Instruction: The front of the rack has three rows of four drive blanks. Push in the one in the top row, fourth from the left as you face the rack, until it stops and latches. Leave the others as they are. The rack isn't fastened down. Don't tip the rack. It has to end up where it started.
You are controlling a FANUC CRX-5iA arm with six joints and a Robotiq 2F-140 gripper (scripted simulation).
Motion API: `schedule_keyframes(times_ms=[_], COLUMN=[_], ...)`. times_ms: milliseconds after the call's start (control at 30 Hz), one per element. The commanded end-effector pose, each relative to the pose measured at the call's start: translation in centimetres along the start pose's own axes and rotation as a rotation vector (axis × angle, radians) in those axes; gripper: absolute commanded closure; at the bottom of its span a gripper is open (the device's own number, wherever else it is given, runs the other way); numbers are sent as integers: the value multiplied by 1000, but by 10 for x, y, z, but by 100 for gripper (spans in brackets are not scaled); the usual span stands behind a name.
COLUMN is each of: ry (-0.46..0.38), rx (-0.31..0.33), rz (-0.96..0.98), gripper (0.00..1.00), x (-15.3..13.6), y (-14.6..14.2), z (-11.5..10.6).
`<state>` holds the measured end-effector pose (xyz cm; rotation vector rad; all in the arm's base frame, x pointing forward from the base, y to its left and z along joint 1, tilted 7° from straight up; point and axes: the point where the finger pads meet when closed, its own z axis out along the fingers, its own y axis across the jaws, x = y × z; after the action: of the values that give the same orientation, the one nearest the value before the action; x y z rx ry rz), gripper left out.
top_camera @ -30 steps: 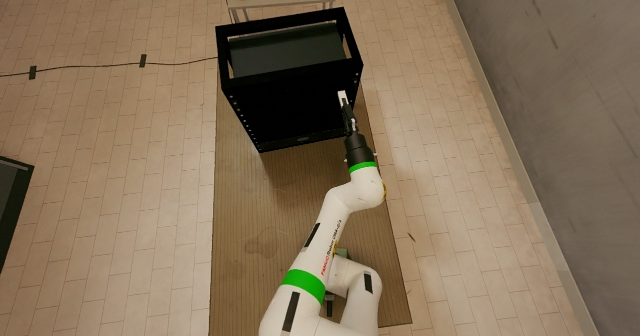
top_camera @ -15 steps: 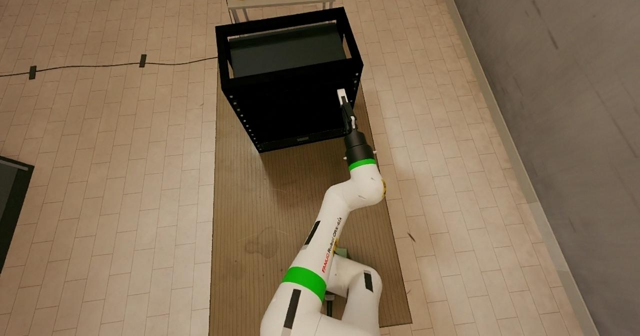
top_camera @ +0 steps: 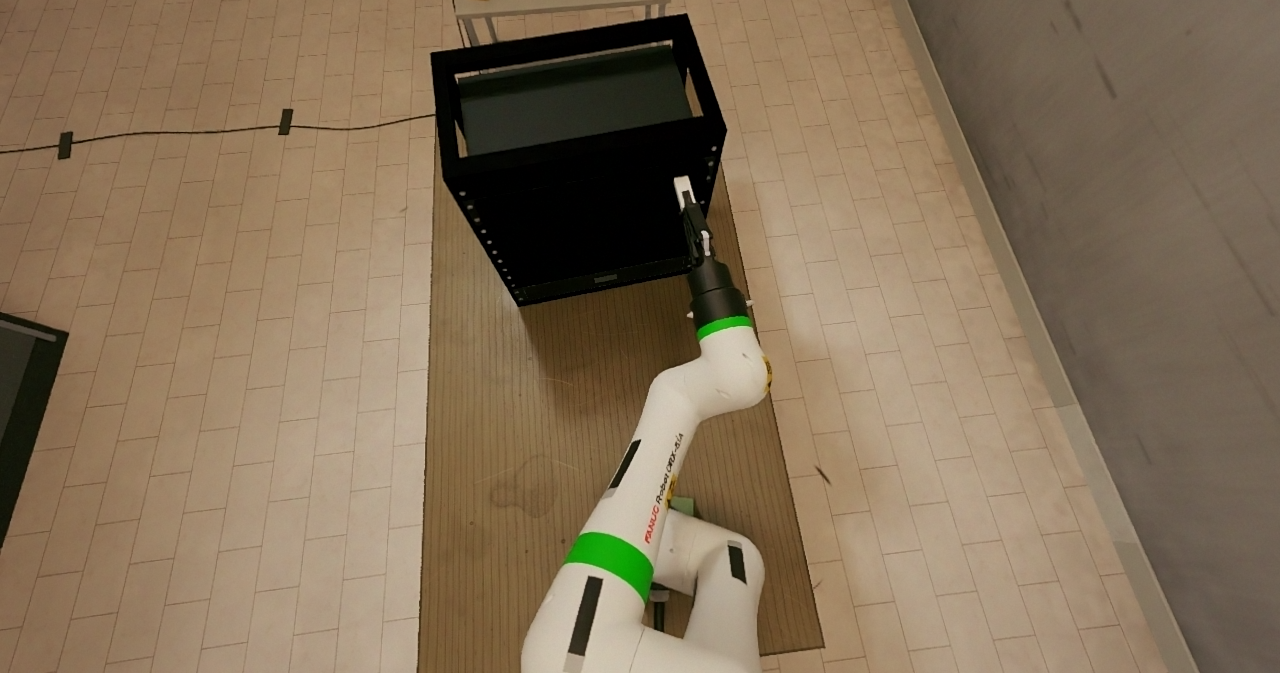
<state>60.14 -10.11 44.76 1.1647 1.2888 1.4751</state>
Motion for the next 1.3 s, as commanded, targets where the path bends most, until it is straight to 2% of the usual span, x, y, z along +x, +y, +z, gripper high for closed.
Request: schedule_keyframes(times_ms=[0, 1267], ry=[4, 4], rx=[3, 3], rz=[2, 2], gripper=[90, 90], x=[0, 0], y=[1, 1], z=[1, 8])
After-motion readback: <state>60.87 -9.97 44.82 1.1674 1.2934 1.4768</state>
